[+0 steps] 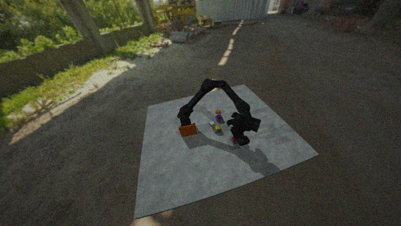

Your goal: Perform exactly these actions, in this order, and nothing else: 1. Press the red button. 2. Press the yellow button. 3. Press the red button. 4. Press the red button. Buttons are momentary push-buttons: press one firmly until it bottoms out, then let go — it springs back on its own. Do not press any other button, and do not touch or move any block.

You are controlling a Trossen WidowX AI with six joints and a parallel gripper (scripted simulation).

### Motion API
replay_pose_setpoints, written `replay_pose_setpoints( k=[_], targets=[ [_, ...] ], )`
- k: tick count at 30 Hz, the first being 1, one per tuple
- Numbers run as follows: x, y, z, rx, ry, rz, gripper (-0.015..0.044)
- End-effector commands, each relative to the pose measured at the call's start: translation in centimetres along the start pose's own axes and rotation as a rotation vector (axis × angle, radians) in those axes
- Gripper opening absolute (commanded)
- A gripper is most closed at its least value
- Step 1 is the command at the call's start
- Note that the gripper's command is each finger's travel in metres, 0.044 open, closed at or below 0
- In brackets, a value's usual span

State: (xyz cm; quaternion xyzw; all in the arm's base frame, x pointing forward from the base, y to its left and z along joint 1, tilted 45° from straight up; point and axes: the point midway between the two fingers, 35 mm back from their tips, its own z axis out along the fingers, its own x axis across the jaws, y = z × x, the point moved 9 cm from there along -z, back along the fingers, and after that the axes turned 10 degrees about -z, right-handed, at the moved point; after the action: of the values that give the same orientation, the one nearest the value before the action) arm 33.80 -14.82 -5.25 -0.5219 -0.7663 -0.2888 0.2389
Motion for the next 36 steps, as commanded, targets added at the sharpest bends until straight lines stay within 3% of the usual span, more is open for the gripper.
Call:
replay_pose_setpoints(
  k=[1,5,9,12,24,36],
  targets=[
    [0.1,0.0,0.2,0.000,0.007,0.005,0.0020],
    [0.0,0.0,-3.1,0.000,0.005,0.005,0.0020],
    [0.0,0.0,-3.3,0.000,0.006,0.005,0.0020],
    [2.2,1.4,-4.3,0.002,-0.001,0.008,0.0099],
    [21.8,6.9,-8.8,0.003,-0.023,0.017,0.0400],
    [39.2,1.5,-9.9,0.002,0.023,0.012,0.0400]
  ],
)
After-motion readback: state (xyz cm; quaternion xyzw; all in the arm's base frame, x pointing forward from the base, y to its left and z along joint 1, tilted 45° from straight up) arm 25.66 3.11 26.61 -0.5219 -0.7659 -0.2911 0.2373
